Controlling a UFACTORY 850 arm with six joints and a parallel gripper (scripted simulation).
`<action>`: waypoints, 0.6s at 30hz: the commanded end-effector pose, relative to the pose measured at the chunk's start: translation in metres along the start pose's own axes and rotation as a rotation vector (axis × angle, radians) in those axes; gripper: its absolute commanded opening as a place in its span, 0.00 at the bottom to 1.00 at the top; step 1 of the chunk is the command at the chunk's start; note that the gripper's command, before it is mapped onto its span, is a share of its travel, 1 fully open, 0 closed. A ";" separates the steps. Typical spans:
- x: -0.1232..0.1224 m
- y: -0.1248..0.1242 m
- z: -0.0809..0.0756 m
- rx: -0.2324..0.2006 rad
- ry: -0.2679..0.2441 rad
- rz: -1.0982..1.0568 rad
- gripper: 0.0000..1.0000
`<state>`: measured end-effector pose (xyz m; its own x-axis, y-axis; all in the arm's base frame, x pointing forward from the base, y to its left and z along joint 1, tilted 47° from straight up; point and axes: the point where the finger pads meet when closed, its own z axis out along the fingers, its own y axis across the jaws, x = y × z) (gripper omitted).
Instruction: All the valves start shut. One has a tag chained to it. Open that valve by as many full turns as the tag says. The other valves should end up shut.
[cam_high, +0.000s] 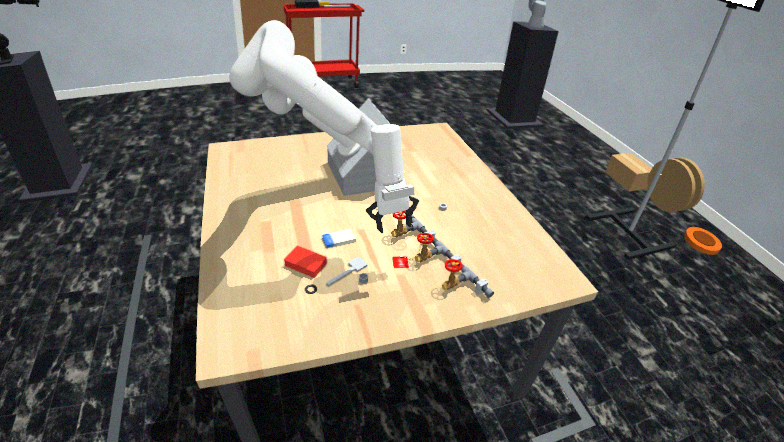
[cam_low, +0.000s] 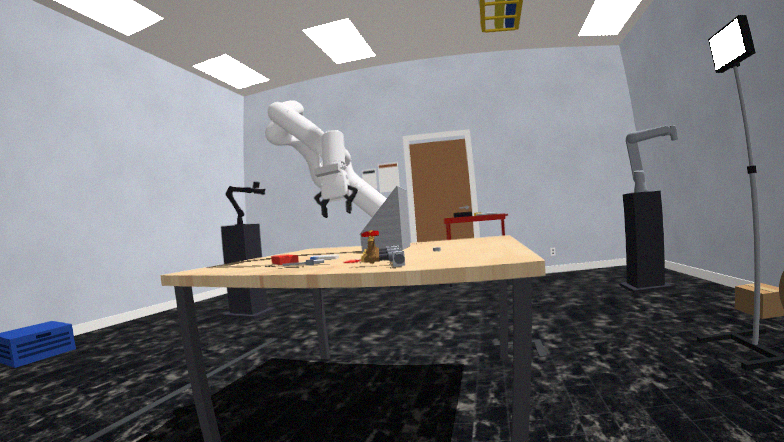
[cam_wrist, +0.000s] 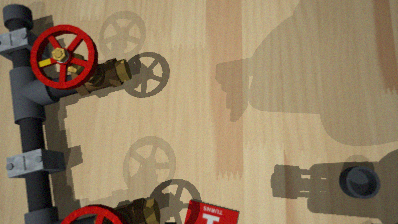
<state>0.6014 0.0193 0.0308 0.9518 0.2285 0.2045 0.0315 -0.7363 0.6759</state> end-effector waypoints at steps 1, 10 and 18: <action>0.002 -0.010 -0.004 -0.048 -0.086 0.005 1.00; -0.006 -0.035 -0.016 -0.082 -0.209 0.006 1.00; -0.008 -0.041 -0.019 -0.085 -0.236 0.005 1.00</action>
<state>0.5863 0.0575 0.0150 0.9956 0.0750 0.0559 0.0103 -0.6828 0.7306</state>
